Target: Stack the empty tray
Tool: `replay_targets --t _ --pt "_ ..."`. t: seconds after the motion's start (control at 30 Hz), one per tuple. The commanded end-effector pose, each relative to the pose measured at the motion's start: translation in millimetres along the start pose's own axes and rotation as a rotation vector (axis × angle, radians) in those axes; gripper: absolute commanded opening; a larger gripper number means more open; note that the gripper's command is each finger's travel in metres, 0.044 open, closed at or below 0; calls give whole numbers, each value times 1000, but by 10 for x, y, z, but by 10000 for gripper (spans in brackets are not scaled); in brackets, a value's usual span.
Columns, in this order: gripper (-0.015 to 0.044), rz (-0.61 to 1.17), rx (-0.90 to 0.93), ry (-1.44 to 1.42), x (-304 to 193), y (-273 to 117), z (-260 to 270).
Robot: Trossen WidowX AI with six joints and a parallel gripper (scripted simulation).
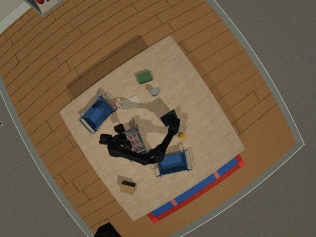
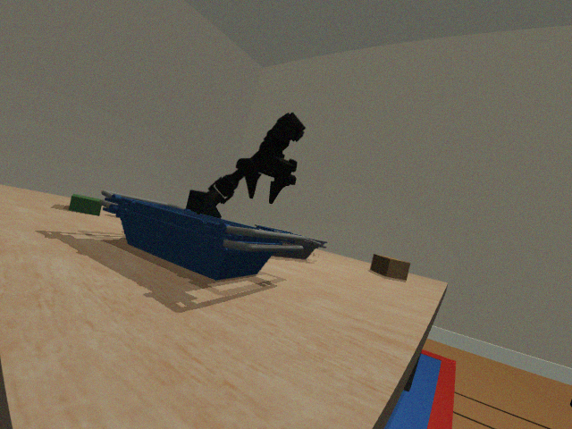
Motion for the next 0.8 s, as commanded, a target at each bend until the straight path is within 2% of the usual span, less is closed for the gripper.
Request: replay_targets --t 0.0,0.13,0.33,0.57,0.77 --pt "440 0 -2 1 -5 -1 13" --pt "440 -1 -40 18 -128 -12 317" --pt "440 -25 -108 65 -585 69 1168" --pt "440 -55 -105 116 -1422 285 2029" --pt "440 -48 -56 160 -2270 431 2386"
Point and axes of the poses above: the point midway between the two fingers, 35 mm back from their tips, its own y axis out along the fingers, its own z axis across the jaws, x = y × z, the point moved 7 cm from there along -y, back along the fingers, and after that the axes turned 11 degrees about y, right-handed, at the moved point
